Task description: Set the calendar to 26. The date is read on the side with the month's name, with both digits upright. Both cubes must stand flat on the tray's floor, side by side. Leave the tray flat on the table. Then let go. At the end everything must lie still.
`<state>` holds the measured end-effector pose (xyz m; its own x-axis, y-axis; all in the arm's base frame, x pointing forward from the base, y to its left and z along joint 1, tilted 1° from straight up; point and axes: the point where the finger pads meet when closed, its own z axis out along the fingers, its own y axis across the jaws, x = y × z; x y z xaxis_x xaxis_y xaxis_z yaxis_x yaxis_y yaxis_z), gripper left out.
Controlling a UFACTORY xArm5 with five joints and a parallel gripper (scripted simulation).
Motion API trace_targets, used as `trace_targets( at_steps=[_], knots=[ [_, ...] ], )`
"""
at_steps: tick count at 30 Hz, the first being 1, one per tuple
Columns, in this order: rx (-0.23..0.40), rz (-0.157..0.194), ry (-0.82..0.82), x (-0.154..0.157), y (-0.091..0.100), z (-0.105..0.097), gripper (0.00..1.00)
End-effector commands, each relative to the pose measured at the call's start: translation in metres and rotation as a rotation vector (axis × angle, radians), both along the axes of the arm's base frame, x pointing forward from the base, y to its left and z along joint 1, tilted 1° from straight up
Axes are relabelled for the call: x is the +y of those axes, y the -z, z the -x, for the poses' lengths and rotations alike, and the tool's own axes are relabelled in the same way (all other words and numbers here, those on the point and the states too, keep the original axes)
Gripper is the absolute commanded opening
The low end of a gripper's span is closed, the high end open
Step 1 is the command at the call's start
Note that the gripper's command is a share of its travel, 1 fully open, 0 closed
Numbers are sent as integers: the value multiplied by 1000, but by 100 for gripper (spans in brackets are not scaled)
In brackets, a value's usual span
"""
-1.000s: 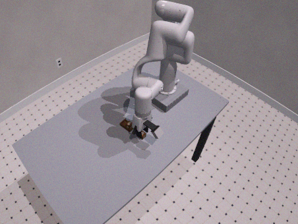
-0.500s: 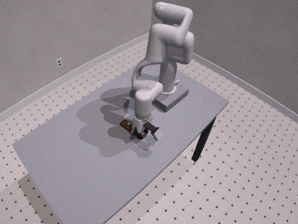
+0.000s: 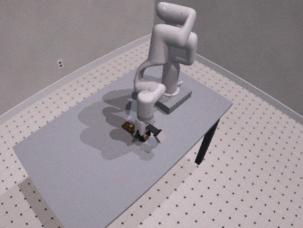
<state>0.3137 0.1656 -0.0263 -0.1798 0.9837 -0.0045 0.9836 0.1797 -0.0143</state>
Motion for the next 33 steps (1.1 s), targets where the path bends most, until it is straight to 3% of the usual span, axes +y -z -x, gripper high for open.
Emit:
trace_targets(
  at_steps=[1, 18, 19, 33],
  knots=[
    [-3, -1, 0, 1, -1, -1, 47],
    [-3, -1, 0, 1, -1, -1, 47],
    [-3, -1, 0, 1, -1, -1, 27],
    [-3, -1, 0, 1, -1, -1, 27]
  ],
)
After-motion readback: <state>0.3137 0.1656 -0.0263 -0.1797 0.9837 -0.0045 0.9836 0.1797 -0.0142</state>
